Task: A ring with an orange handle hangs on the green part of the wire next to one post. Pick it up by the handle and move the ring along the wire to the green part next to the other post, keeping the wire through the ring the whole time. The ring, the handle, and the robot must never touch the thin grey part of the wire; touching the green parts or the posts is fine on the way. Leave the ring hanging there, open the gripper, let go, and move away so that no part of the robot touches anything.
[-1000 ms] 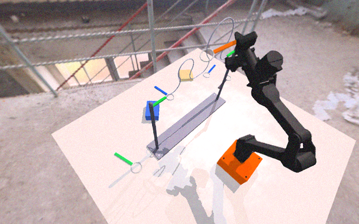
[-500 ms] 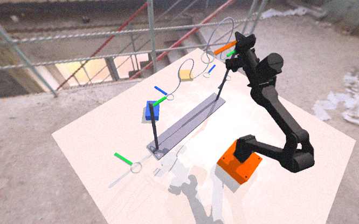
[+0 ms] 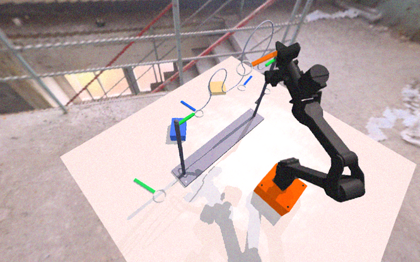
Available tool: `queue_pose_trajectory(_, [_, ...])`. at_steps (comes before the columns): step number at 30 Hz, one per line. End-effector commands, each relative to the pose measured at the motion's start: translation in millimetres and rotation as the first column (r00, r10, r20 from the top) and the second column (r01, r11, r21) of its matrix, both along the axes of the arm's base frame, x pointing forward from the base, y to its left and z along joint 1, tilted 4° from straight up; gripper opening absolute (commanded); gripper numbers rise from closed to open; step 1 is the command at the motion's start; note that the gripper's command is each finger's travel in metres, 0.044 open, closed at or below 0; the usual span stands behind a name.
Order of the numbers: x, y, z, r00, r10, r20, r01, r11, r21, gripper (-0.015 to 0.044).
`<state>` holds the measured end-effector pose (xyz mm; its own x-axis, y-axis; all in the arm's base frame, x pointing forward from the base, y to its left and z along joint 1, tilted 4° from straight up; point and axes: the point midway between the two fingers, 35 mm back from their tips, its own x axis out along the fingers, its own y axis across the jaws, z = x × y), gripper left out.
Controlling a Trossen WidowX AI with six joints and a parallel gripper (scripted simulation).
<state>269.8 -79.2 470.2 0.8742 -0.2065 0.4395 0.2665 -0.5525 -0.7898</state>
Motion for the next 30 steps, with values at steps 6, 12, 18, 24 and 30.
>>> queue_pose_trajectory(6, [4.4,-12.6,-23.6,1.000,0.013,-0.025,-0.009,0.989,0.151,-0.0150])
queue_pose_trajectory(12, [6.8,-18.9,-41.1,0.999,0.025,-0.042,-0.013,0.964,0.266,-0.0150])
queue_pose_trajectory(18, [9.3,-23.5,-63.0,0.997,0.043,-0.060,-0.016,0.916,0.401,-0.0150])
queue_pose_trajectory(24, [11.3,-25.0,-85.8,0.995,0.064,-0.077,-0.014,0.847,0.531,-0.0150])
queue_pose_trajectory(30, [12.8,-23.1,-108.7,0.992,0.088,-0.090,-0.008,0.760,0.650,-0.0150])
